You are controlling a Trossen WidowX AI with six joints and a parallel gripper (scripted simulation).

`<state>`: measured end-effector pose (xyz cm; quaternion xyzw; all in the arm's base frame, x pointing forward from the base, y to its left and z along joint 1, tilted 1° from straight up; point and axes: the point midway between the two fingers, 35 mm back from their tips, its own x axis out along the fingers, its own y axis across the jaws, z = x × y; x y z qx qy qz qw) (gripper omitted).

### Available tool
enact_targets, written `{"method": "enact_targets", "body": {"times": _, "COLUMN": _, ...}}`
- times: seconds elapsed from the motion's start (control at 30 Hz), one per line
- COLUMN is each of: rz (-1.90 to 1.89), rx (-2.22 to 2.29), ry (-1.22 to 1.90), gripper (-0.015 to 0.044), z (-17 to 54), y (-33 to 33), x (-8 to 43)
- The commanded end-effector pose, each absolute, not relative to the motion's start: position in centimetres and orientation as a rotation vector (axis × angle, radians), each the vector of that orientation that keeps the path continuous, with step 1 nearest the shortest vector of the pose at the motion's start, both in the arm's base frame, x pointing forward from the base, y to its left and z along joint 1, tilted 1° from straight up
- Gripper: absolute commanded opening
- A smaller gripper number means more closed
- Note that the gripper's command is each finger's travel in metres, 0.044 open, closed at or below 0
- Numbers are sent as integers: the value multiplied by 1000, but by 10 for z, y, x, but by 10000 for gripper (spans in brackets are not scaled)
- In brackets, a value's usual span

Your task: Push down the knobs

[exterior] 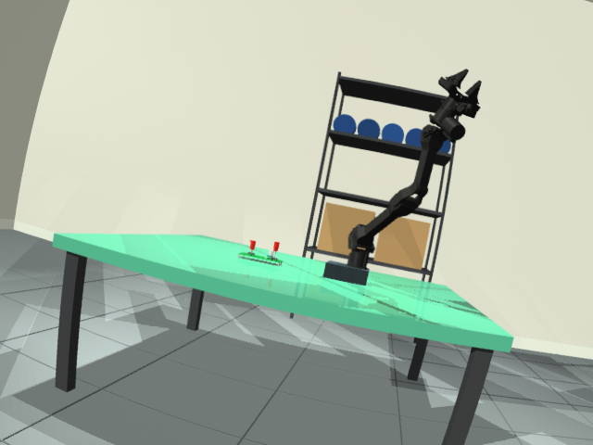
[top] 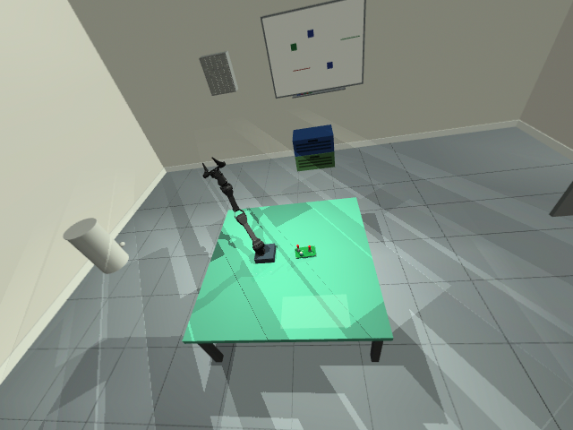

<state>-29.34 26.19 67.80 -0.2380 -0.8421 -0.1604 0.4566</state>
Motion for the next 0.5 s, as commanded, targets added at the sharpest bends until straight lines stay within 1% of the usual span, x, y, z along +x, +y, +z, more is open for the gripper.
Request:
{"method": "enact_targets", "body": {"times": 0.0, "rz": -395, "rx": -585, "ry": -2074, "gripper": 374, "z": 679, "y": 261, "x": -293}}
{"method": "enact_targets", "body": {"times": 0.17, "rz": -395, "rx": -533, "ry": -2004, "gripper": 242, "z": 695, "y": 235, "x": -275}}
{"method": "enact_targets", "body": {"times": 0.47, "rz": -382, "rx": -371, "ry": -1787, "gripper": 6, "z": 735, "y": 158, "x": -212}}
